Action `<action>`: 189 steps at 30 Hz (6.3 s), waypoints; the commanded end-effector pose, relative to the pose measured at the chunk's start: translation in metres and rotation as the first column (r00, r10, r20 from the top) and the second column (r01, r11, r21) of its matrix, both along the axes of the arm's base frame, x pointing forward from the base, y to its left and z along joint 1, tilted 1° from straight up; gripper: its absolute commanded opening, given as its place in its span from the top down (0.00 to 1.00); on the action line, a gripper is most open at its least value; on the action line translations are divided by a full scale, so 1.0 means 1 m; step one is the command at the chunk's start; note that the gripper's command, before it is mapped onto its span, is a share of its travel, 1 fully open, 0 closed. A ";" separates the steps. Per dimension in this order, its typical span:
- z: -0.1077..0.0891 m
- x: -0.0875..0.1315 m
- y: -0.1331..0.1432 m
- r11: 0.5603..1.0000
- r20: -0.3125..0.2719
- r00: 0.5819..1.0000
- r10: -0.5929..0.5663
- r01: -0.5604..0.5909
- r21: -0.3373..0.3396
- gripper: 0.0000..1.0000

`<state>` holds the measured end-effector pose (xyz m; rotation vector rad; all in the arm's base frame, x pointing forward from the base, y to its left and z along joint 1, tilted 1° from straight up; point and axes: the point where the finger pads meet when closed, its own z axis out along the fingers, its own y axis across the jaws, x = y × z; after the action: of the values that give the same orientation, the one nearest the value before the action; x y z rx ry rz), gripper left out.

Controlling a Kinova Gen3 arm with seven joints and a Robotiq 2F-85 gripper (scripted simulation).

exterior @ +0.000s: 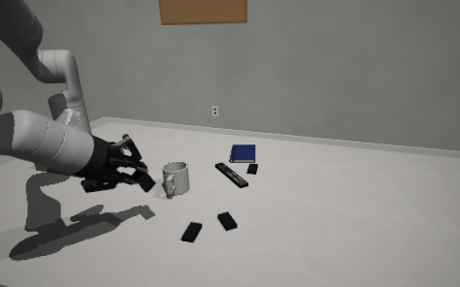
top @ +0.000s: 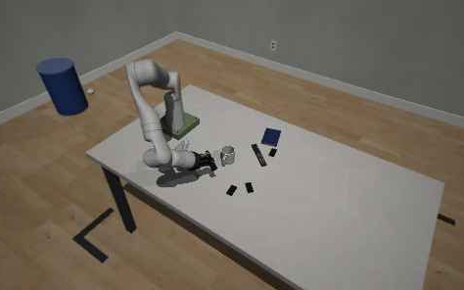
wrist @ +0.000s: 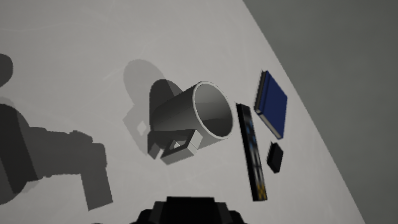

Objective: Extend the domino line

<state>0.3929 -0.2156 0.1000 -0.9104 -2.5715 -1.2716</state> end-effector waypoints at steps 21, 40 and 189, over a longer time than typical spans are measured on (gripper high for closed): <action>-0.001 -0.001 0.001 0.354 -0.678 0.520 -0.520 0.853 0.383 0.69; -0.001 -0.001 0.001 0.066 -0.826 0.301 -0.477 0.949 0.308 0.69; -0.063 -0.035 -0.020 0.065 -0.825 0.302 -0.478 0.948 0.310 0.51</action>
<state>0.3682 -0.2286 0.0263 -2.0804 -0.6116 -1.7254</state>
